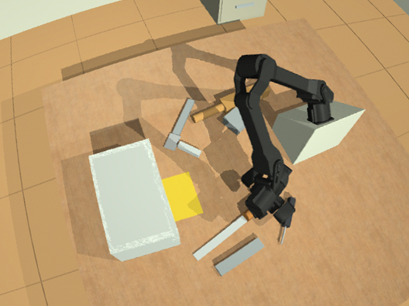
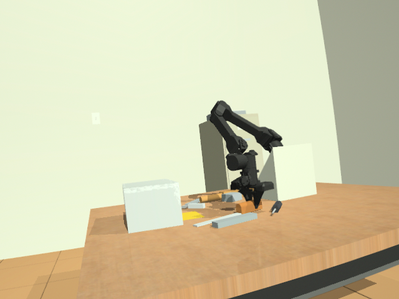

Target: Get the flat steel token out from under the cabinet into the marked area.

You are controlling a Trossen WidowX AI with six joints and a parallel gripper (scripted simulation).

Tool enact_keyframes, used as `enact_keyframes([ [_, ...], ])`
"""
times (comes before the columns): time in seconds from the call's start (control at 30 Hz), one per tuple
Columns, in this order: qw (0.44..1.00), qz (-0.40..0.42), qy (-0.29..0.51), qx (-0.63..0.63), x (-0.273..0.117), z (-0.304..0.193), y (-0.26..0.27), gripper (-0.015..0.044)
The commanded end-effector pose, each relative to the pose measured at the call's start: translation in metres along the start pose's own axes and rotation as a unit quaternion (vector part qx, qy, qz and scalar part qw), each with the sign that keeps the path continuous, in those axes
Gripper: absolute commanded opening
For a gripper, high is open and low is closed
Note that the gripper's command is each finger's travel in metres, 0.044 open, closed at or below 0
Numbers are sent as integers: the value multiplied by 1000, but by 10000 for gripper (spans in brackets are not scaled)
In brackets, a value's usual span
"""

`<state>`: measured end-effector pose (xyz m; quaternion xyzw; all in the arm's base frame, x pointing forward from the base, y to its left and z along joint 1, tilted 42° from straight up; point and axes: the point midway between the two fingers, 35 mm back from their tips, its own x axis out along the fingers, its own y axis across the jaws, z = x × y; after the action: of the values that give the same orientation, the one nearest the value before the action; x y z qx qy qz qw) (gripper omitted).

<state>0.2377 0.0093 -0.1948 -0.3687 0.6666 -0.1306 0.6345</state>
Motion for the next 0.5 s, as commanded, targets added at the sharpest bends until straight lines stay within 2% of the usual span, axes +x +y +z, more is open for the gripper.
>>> enact_keyframes([
  [0.0, 1000, 1, -1, -21, 0, 1, 0, 0],
  [0.47, 997, 0, -1, -77, -1, 1, 1, 0],
])
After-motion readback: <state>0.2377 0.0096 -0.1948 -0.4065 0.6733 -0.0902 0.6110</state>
